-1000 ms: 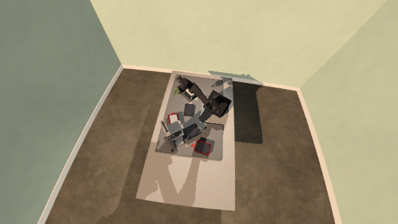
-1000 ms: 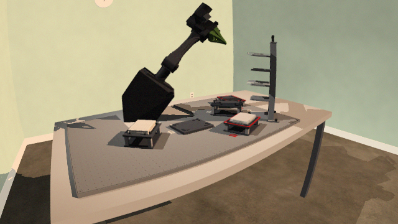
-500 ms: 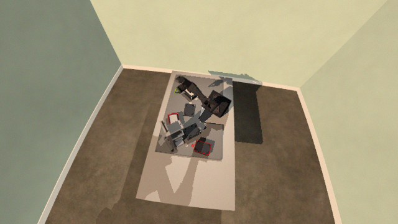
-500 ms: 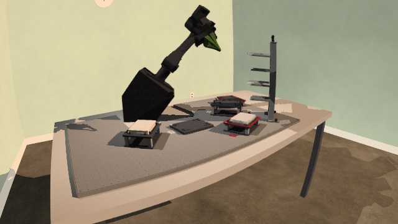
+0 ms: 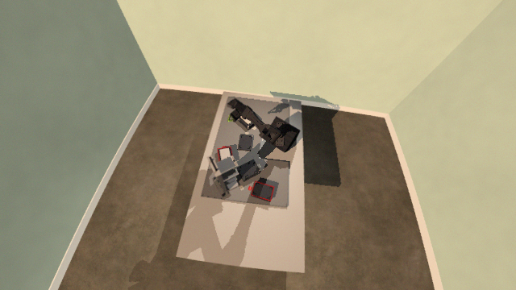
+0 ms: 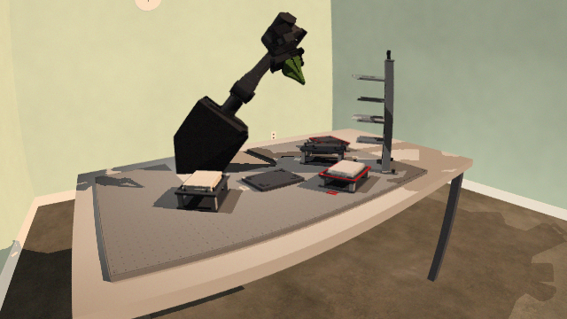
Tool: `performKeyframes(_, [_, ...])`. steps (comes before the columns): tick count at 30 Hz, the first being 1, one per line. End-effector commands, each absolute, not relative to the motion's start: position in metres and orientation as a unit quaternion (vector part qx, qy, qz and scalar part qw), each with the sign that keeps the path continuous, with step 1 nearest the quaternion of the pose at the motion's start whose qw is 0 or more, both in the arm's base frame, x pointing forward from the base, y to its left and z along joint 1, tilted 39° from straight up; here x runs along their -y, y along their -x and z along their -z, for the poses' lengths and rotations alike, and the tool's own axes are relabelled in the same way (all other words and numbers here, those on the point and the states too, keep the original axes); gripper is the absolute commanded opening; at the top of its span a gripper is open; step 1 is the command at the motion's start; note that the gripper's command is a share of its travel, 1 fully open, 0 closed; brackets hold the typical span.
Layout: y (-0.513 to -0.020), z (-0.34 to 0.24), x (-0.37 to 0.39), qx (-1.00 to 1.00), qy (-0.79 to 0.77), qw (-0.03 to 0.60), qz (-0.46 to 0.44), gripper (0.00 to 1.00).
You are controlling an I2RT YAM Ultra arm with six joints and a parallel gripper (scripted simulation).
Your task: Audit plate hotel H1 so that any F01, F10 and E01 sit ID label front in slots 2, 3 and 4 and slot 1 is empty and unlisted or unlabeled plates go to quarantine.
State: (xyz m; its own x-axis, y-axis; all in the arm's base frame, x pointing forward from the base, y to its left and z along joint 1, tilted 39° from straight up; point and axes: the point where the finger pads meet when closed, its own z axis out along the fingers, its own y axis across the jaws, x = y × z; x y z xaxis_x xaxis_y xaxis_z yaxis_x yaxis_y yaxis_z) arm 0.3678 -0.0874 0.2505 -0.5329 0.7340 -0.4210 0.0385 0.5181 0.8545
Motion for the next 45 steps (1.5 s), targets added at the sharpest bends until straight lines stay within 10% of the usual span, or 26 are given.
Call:
performKeyframes(1, [-0.367, -0.245, 0.098, -0.785, -0.245, 0.415, -0.389, 0.00])
performKeyframes(45, [-0.297, -0.136, 0.061, -0.929, -0.075, 0.221, -0.288, 0.00])
